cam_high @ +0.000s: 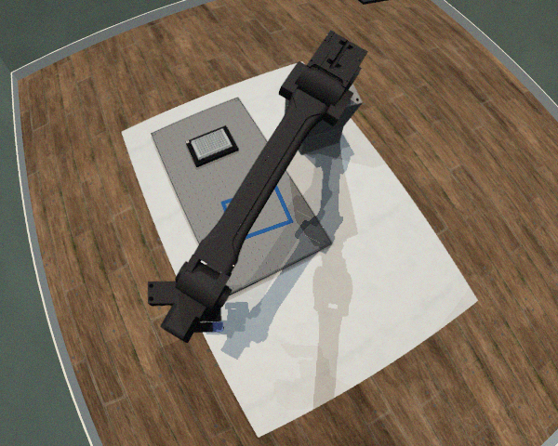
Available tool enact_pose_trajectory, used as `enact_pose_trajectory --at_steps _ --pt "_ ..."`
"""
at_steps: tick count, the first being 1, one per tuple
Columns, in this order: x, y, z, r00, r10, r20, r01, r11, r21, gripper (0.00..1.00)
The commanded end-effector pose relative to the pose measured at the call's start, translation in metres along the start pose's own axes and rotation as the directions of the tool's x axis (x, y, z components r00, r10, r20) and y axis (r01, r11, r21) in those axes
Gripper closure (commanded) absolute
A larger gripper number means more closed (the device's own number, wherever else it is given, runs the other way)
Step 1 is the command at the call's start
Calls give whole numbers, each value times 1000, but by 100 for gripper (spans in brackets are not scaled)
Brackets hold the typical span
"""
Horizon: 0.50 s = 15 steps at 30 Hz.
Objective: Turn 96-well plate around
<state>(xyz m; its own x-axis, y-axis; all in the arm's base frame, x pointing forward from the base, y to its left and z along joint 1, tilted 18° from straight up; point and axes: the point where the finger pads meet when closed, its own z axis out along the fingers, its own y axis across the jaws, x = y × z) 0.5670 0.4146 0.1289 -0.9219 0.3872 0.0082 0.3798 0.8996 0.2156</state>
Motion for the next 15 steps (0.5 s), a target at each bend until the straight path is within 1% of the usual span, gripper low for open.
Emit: enact_pose_trajectory --at_steps 1,2,3,4,5,8,9,13,14,15 --pt "-21 -7 -12 1000 -11 27 12 999 -35 0" --pt "-24 -15 9 999 -32 6 32 999 -4 0" --pt "-27 -18 11 999 -32 6 32 999 -4 0" --pt "-30 -18 -2 999 -35 21 36 999 -23 0" --pt "-33 -19 -10 999 -37 30 38 999 -35 0" --pt "-36 -22 -10 999 -37 33 38 999 -38 0" --pt "-39 -25 -7 999 -37 32 38 999 -36 0" --pt "-51 -41 13 999 -35 22 36 999 -23 0" --pt "-53 -49 32 998 -56 -1 56 998 2 0" --pt "-56 -53 34 998 -56 0 56 998 2 0"
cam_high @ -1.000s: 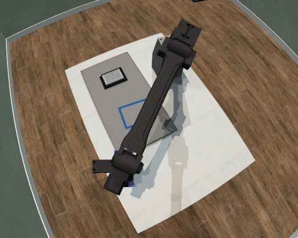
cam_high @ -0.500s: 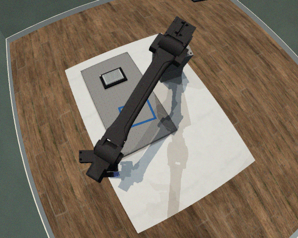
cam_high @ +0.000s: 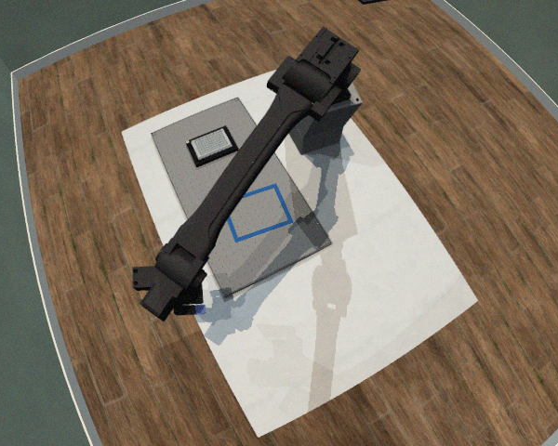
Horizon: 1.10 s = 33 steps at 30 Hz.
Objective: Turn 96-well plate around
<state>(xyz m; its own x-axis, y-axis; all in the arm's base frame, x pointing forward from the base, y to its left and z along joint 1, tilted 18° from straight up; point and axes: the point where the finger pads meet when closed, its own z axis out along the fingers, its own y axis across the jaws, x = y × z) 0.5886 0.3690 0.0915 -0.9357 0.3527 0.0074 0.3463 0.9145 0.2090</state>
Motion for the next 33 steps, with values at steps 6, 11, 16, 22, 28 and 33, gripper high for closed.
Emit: enact_pose_trajectory --at_steps 6,11,16,22,28,33 --pt "-33 -31 3 999 -22 25 23 999 -22 0" --pt "-37 -49 26 999 -41 -7 41 999 7 0" --pt "-51 -60 11 998 -48 30 49 998 -26 0" --pt "-61 -92 49 998 -66 -7 66 998 2 0" --pt "-71 -102 34 997 -72 23 72 997 -19 0" --pt "-76 -131 67 996 -89 -15 89 996 3 0"
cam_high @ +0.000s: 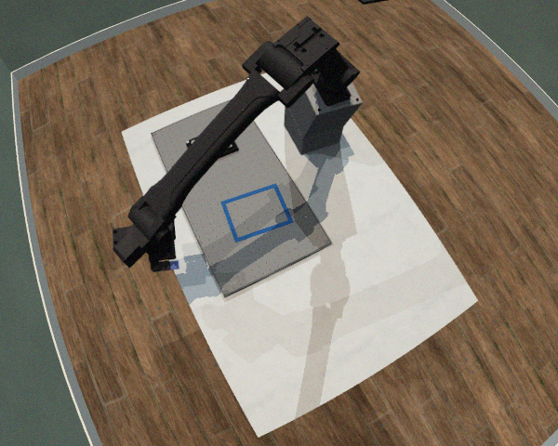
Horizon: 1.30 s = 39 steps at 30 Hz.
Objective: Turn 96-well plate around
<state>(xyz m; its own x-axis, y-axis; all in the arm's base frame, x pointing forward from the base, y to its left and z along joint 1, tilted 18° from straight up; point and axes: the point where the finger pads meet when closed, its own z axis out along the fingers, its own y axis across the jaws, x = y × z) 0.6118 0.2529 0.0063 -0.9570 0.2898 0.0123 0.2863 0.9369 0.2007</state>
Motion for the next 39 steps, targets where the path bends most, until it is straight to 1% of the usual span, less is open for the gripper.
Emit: enact_pose_trajectory --at_steps 1,3,4,9,11,12,13,14,19,21,22,23,24,25,26,28,31,32,35,39 --pt "-13 -20 7 1000 -25 4 25 1000 -5 0" --pt "-17 -25 -3 999 -29 25 29 999 -17 0" --pt "-19 -28 -4 999 -29 28 30 999 -19 0" --pt "-22 -55 18 1000 -26 12 26 1000 -8 0" --pt "-22 -55 18 1000 -26 12 26 1000 -8 0" --pt "-24 -56 12 999 -52 16 52 998 -17 0" --pt "-27 -58 3 998 -55 31 56 998 -25 0" --pt "-28 -61 3 998 -56 35 56 998 -26 0" --pt "-29 -89 25 998 -52 17 52 999 -15 0" --pt "-28 -101 37 999 -49 4 49 999 -8 0" --pt "-26 -107 44 997 -71 -11 71 997 -9 0" --pt "-26 -112 46 997 -71 -11 71 997 -9 0" --pt "-30 -113 36 997 -75 7 75 997 -16 0" --pt "-32 -115 31 997 -77 19 77 997 -20 0" --pt "-32 -119 31 997 -77 21 78 997 -21 0" --pt "-32 -119 31 997 -77 21 78 997 -21 0" --pt "-30 -137 47 997 -74 5 74 997 -14 0" --pt "-26 -145 58 995 -94 -17 94 996 -15 0" --pt "-28 -156 55 995 -97 -2 97 995 -18 0" --pt "-25 -177 67 995 -95 -11 95 995 -15 0"
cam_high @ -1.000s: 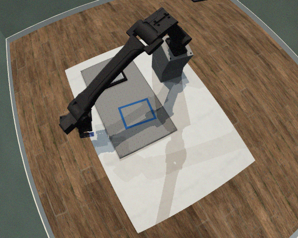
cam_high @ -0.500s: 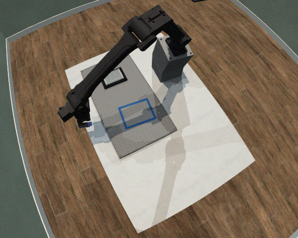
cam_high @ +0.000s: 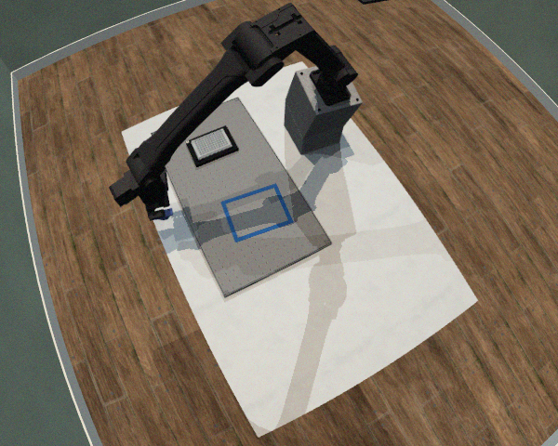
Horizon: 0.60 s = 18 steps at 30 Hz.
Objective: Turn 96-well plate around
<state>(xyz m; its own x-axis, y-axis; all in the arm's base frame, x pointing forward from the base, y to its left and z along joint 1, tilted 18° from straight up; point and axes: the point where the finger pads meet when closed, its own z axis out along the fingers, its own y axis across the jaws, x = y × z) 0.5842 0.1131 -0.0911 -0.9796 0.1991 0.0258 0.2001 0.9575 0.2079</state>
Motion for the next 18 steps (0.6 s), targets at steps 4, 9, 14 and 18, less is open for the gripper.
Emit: enact_pose_trajectory --at_steps 4,9,14,18 --pt "-5 -37 5 999 -30 17 30 999 -16 0" --pt "-9 -45 -10 998 -37 53 38 999 -22 0" --pt "6 -75 20 999 -52 9 52 998 -22 0" --pt "10 -91 20 998 -55 21 55 998 -22 0"
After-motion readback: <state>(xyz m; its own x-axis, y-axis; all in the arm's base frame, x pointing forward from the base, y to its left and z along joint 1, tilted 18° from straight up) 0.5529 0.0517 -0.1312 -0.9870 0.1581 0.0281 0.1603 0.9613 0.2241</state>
